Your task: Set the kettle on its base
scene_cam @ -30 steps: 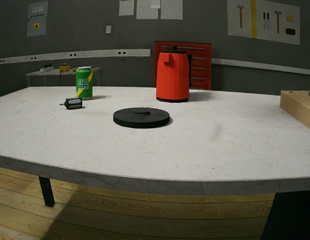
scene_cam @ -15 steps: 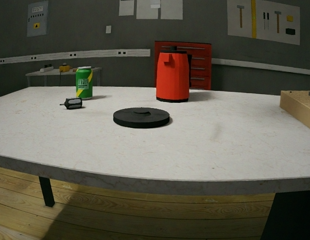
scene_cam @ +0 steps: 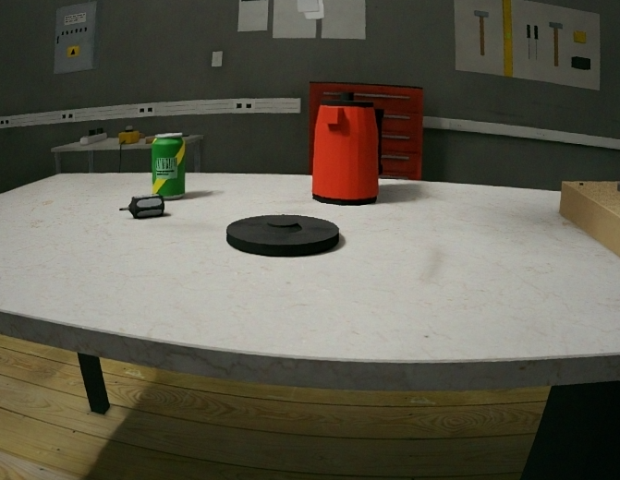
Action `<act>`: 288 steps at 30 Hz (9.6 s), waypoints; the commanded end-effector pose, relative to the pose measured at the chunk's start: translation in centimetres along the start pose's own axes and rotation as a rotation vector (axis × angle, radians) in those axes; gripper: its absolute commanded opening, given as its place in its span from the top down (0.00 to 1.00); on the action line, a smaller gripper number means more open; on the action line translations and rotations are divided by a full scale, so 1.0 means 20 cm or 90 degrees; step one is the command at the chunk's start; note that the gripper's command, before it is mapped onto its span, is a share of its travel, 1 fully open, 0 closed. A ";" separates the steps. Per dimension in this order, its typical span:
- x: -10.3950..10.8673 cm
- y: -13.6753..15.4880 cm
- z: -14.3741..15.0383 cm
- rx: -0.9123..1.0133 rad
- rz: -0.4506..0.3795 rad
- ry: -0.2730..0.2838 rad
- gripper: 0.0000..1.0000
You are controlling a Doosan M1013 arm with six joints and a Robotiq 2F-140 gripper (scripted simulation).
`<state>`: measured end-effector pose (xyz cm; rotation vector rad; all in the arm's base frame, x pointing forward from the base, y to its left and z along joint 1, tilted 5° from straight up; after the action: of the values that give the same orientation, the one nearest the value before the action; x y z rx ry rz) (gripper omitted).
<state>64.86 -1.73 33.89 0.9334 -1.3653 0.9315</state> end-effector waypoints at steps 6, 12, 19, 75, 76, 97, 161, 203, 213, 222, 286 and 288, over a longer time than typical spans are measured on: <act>-0.02 -0.04 0.14 -0.118 0.003 -0.005 0.48; -0.04 -0.07 0.31 -0.256 0.005 -0.010 0.48; -0.06 -0.10 0.48 -0.393 0.006 -0.016 0.48; -0.19 -0.06 1.51 -1.246 0.003 -0.059 0.48; -0.19 -0.06 1.51 -1.246 0.003 -0.059 0.48; -0.19 -0.06 1.51 -1.246 0.003 -0.059 0.48; -0.74 -0.10 1.49 -1.246 0.003 -0.059 0.48; -0.80 -0.10 1.49 -1.246 0.003 -0.059 0.48; -0.92 -0.11 1.49 -1.246 0.003 -0.059 0.48; -0.98 -0.11 1.48 -1.246 0.003 -0.059 0.48; -0.99 -0.12 1.48 -1.246 0.003 -0.059 0.90; -0.99 -0.12 1.48 -1.246 0.003 -0.059 0.90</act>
<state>56.28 -30.13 13.97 -0.5619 -1.5556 -0.6340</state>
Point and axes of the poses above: the point where the finger pads meet when closed, its own x axis back along the fingers, its own z axis across the jaws, y = z × x, the point moved 2 cm from there along x, back along the fingers, and after that the axes turned 15 degrees about -x, right-handed, at the moved point
